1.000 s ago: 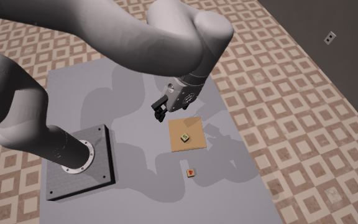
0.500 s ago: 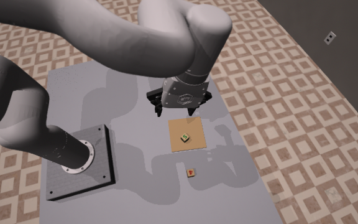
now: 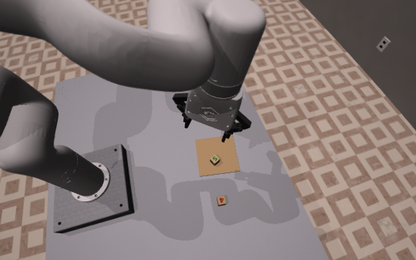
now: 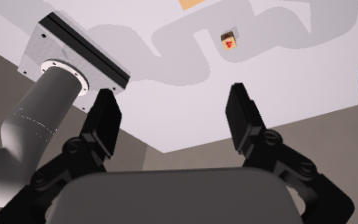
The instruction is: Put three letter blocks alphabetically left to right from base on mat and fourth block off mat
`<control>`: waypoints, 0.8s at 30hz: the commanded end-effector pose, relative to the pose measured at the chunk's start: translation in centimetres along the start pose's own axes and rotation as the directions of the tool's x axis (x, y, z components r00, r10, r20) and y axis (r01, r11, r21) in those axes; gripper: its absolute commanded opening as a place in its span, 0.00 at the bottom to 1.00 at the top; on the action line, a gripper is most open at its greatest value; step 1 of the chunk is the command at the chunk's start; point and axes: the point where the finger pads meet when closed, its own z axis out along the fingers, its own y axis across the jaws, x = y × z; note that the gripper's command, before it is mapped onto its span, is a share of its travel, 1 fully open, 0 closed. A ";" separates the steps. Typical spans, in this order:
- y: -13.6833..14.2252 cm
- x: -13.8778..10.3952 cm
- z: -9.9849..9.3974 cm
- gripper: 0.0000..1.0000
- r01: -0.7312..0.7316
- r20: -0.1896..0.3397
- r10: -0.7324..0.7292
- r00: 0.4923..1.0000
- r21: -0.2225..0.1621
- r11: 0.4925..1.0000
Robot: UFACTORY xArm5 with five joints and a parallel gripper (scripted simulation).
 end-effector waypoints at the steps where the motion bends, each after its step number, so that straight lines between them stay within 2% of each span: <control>1: 0.3 -0.2 -0.6 1.00 -0.137 -0.018 0.136 0.990 -0.022 0.990; 7: 0.7 -0.6 -1.4 1.00 -0.346 -0.052 0.344 0.937 -0.041 0.937; 9: 0.7 -0.6 -1.4 1.00 -0.346 -0.052 0.344 0.937 -0.041 0.937; 10: 0.8 -0.7 -1.7 1.00 -0.430 -0.068 0.426 0.902 -0.045 0.902; 13: 1.0 -0.9 -2.0 1.00 -0.505 -0.085 0.500 0.862 -0.046 0.862; 17: 1.2 -1.2 -2.6 1.00 -0.626 -0.114 0.618 0.778 -0.043 0.779; 24: 1.6 -1.7 -3.5 1.00 -0.800 -0.164 0.787 0.594 -0.020 0.600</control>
